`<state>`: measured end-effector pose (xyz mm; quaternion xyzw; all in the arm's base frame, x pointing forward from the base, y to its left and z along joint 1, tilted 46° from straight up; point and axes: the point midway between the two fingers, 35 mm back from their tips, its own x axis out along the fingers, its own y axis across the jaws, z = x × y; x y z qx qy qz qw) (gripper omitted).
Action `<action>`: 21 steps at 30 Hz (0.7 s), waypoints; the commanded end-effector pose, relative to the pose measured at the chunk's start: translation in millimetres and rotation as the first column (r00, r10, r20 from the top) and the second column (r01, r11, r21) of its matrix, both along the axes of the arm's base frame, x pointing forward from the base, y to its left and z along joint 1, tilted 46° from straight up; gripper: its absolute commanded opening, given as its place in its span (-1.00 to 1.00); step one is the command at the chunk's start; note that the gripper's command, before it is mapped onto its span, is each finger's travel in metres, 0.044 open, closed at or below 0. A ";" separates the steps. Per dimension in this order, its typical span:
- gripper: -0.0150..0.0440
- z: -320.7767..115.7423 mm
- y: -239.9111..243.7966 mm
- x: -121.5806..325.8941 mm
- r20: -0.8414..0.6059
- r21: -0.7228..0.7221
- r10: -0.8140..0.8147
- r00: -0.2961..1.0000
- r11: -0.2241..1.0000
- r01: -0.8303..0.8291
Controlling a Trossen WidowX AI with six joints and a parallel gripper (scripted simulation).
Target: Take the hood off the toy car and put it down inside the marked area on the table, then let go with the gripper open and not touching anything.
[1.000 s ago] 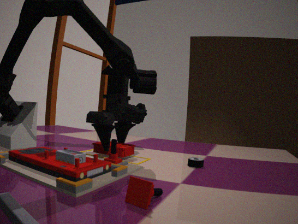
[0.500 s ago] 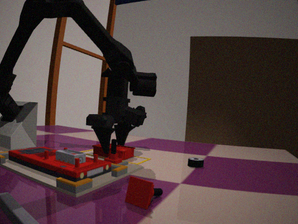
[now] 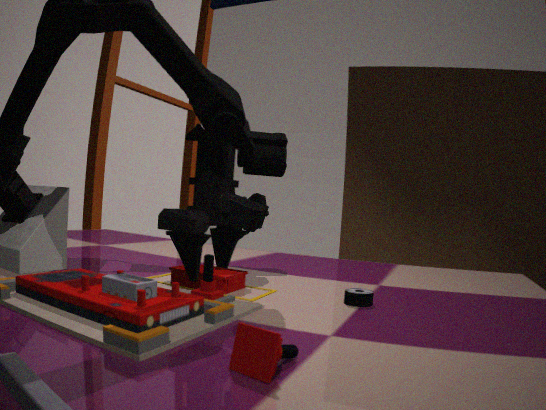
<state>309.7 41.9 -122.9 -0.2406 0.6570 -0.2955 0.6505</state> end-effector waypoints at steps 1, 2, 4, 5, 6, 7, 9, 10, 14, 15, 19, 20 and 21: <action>1.00 3.8 4.3 0.9 0.001 0.000 0.000 1.000 1.000 0.000; 1.00 7.2 8.2 1.6 0.001 0.000 0.000 1.000 1.000 0.000; 1.00 17.8 19.8 2.9 0.000 -0.001 0.000 1.000 1.000 0.000; 1.00 25.5 27.9 3.4 0.000 -0.002 0.000 1.000 1.000 0.000; 1.00 32.8 35.3 3.6 0.000 -0.003 0.001 1.000 1.000 -0.001; 1.00 39.8 42.2 3.4 0.000 -0.005 0.001 1.000 1.000 -0.001; 1.00 49.0 50.8 2.8 0.000 -0.007 0.001 1.000 1.000 -0.001; 1.00 50.3 52.0 2.7 0.000 -0.008 0.001 1.000 1.000 -0.001; 1.00 50.3 52.0 2.7 0.000 -0.008 0.001 1.000 1.000 -0.001; 1.00 50.3 52.0 2.7 0.000 -0.008 0.001 1.000 1.000 -0.001; 1.00 50.3 52.0 2.7 0.000 -0.008 0.001 1.000 1.000 -0.001; 1.00 50.3 52.0 2.7 0.000 -0.008 0.001 1.000 1.000 -0.001; 1.00 50.3 52.0 2.7 0.000 -0.008 0.001 1.000 1.000 -0.001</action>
